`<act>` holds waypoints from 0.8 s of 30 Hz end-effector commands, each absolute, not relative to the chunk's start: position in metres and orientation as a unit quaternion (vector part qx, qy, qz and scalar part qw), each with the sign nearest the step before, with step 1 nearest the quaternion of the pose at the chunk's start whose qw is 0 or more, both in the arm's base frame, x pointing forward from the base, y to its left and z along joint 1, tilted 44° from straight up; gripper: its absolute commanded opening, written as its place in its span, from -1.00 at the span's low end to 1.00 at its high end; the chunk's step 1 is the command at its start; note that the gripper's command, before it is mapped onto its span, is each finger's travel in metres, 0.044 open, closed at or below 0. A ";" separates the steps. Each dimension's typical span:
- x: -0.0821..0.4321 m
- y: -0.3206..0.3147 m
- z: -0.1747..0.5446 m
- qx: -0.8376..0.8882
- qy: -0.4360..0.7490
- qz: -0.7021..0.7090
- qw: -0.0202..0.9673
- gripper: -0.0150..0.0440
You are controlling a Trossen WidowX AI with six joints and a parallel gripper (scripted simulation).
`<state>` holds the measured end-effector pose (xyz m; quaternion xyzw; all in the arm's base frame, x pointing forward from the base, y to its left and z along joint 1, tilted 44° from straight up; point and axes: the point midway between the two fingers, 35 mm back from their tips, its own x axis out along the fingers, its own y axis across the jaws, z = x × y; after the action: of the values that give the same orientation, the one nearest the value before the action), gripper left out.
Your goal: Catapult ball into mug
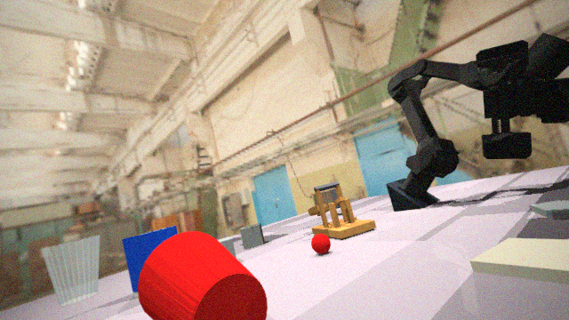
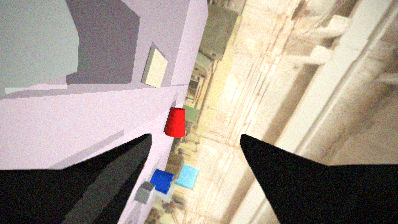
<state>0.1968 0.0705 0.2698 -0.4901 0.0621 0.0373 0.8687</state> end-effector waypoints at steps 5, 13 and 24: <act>0.206 0.070 0.263 -0.533 0.093 0.047 0.840 1.00; 0.228 0.065 0.244 -0.609 0.172 0.082 0.770 1.00; 0.255 0.044 0.209 -0.656 0.291 0.159 0.678 1.00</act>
<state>0.2459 0.0517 0.2216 -0.6462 0.2505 0.1283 0.7094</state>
